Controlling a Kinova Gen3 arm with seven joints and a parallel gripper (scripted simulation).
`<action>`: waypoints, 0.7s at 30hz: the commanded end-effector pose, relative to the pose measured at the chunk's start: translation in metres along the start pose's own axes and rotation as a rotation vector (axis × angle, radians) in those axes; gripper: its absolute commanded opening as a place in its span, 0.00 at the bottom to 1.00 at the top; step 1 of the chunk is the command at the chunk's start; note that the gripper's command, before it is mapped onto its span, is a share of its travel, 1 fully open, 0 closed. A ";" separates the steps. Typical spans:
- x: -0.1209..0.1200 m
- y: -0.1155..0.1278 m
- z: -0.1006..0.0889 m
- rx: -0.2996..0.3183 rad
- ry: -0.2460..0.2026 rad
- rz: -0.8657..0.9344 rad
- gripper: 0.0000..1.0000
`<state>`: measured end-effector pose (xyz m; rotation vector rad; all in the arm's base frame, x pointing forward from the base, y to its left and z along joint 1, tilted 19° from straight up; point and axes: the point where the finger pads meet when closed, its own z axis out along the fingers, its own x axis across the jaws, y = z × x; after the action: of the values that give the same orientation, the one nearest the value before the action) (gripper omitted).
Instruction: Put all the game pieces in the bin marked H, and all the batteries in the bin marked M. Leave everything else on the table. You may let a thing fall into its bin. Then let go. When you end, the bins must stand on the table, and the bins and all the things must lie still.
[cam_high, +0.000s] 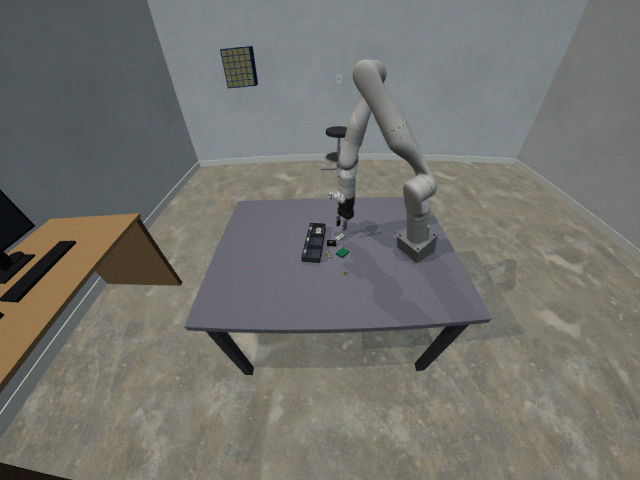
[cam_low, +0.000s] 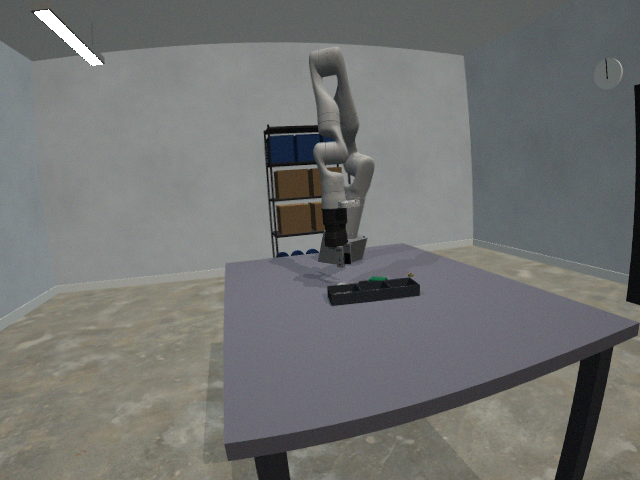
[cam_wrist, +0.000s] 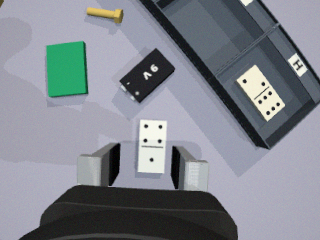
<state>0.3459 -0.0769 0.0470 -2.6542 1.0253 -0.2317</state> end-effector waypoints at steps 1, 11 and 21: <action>0.003 0.000 -0.002 -0.001 0.006 -0.001 0.79; 0.004 -0.002 -0.002 -0.001 0.006 -0.001 0.79; 0.004 -0.002 -0.002 -0.001 0.006 -0.001 0.79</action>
<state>0.3499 -0.0784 0.0492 -2.6559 1.0267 -0.2381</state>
